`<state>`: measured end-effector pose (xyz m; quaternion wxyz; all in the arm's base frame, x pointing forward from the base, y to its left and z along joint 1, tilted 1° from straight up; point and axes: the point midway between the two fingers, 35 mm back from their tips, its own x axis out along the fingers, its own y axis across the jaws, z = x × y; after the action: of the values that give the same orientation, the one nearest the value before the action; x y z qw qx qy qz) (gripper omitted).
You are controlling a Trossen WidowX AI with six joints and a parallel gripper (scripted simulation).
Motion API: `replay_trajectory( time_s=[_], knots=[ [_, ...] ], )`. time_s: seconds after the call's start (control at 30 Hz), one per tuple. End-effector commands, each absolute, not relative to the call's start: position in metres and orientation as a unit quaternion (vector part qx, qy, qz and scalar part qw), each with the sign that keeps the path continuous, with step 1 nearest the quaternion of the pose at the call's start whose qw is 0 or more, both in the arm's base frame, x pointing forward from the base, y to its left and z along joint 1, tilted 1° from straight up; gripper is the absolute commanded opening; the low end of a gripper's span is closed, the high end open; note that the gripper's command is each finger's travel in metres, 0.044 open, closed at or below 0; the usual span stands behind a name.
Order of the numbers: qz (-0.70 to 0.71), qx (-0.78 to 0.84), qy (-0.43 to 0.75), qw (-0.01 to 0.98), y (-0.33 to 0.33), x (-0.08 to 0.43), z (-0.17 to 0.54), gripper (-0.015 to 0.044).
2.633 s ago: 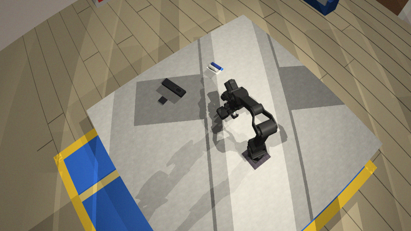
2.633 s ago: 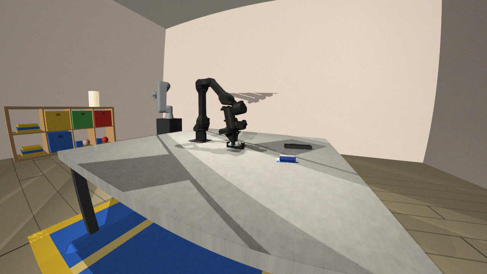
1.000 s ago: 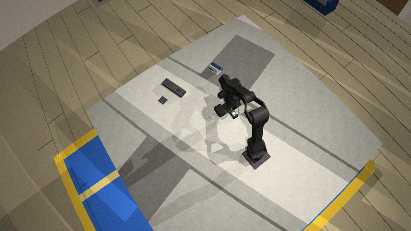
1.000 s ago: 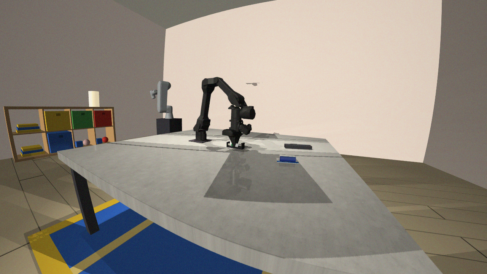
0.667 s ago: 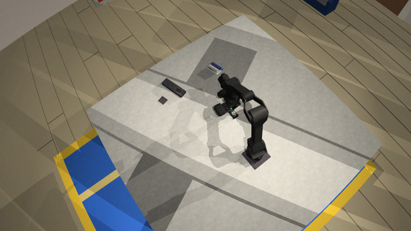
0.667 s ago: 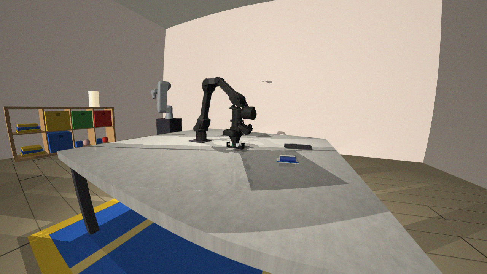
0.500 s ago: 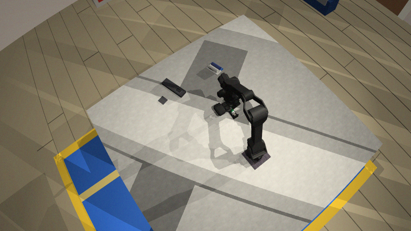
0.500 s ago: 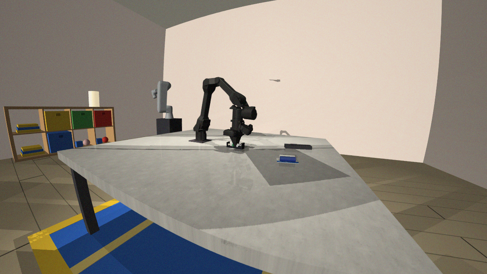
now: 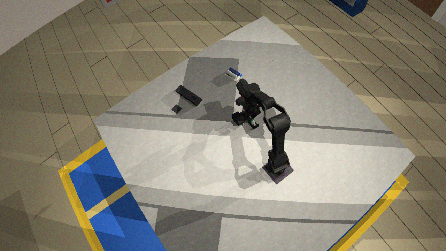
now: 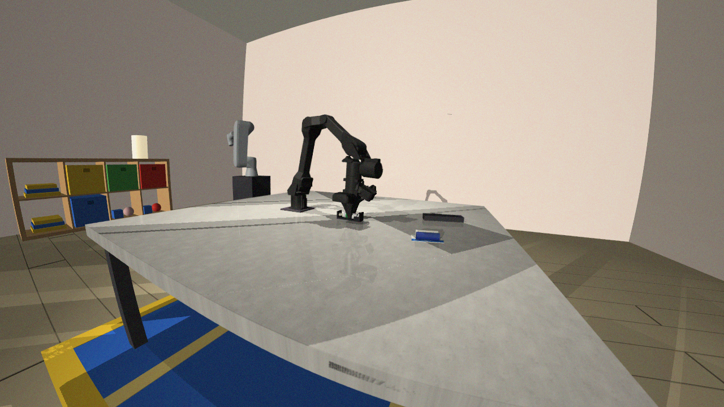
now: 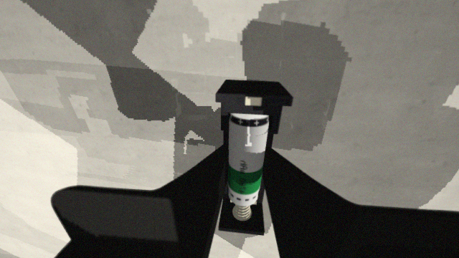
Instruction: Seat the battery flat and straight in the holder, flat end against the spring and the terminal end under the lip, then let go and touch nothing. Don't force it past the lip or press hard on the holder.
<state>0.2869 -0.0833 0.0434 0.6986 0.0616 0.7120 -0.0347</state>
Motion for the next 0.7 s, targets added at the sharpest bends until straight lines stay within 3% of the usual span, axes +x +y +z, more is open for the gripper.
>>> replay_trajectory(
  time_s=[0.0, 0.57, 0.67],
  knots=[
    [-0.036, 0.062, 0.709, 0.701, -0.084, 0.289, 0.044, 0.0167],
    [-0.035, 0.062, 0.711, 0.7, -0.084, 0.287, 0.058, 0.0167],
    [-0.035, 0.062, 0.713, 0.697, -0.084, 0.287, 0.068, 0.0246]
  ],
)
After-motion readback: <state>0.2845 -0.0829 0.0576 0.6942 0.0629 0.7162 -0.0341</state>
